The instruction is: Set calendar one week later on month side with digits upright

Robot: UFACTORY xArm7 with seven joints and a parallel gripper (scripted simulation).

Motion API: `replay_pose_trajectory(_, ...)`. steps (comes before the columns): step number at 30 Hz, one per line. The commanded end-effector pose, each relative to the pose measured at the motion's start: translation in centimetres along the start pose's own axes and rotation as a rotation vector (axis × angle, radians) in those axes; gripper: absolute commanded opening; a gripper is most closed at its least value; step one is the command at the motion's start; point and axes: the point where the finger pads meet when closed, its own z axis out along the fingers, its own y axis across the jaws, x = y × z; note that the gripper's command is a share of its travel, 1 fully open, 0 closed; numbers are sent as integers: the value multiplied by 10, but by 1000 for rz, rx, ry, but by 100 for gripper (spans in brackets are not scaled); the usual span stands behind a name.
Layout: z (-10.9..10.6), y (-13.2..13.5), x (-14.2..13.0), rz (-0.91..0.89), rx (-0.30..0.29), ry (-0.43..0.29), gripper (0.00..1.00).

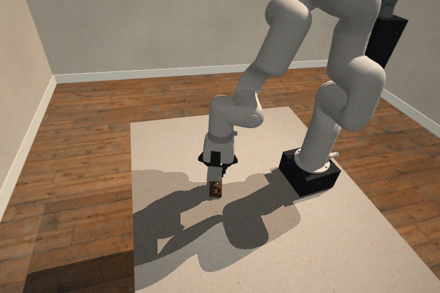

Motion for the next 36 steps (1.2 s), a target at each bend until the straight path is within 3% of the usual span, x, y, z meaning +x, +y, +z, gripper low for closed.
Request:
replay_pose_trajectory(1,-1,1,0,0,-3,1,29)
replay_pose_trajectory(36,15,1,0,0,-3,1,29)
